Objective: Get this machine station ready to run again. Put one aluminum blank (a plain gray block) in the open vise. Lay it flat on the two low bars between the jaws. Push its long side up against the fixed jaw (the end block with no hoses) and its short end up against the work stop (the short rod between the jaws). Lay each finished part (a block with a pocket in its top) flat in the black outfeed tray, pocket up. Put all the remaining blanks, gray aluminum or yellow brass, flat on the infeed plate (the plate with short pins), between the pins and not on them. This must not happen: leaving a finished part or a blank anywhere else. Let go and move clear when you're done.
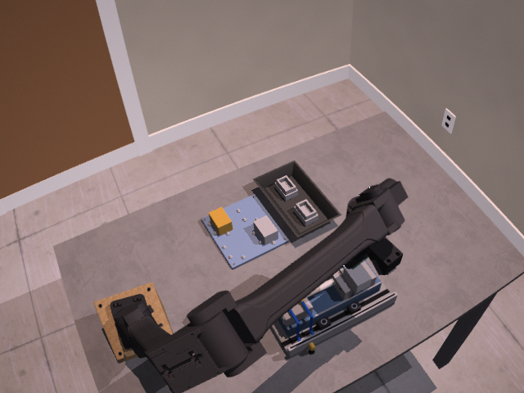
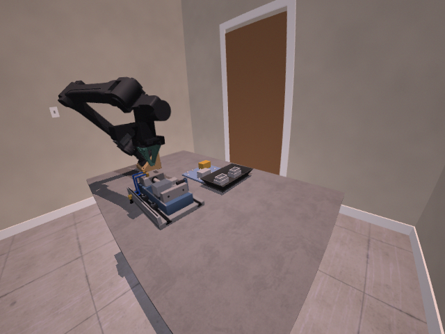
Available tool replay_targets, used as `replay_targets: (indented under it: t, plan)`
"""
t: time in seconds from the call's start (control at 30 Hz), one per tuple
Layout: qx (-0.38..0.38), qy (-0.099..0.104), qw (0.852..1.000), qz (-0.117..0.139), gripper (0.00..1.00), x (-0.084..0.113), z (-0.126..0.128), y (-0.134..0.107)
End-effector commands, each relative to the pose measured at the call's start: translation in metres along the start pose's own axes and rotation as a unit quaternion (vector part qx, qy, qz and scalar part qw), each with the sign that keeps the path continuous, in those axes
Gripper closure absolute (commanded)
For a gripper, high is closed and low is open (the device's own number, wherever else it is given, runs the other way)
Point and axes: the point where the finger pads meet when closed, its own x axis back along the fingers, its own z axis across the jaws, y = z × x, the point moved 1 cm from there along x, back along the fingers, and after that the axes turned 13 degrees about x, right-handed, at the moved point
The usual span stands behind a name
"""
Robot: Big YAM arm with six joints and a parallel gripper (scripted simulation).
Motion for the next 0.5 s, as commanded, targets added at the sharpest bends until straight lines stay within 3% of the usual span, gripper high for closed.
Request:
replay_targets:
  t: [0.0, 0.07, 0.13, 0.17, 0.3, 0.47]
  plan:
    - [0.131, 0.018, 0.991, -0.004, 1.00, 0.017, 0.013, 0.016]
    - [0.183, 0.016, 0.983, -0.004, 1.00, 0.015, 0.014, 0.023]
    - [0.183, 0.016, 0.983, -0.004, 1.00, 0.015, 0.014, 0.023]
    - [0.240, 0.019, 0.971, -0.006, 1.00, 0.016, 0.014, 0.028]
    - [0.338, 0.016, 0.941, -0.011, 1.00, 0.018, 0.014, 0.044]
    - [0.448, 0.012, 0.894, -0.016, 1.00, 0.018, 0.016, 0.057]
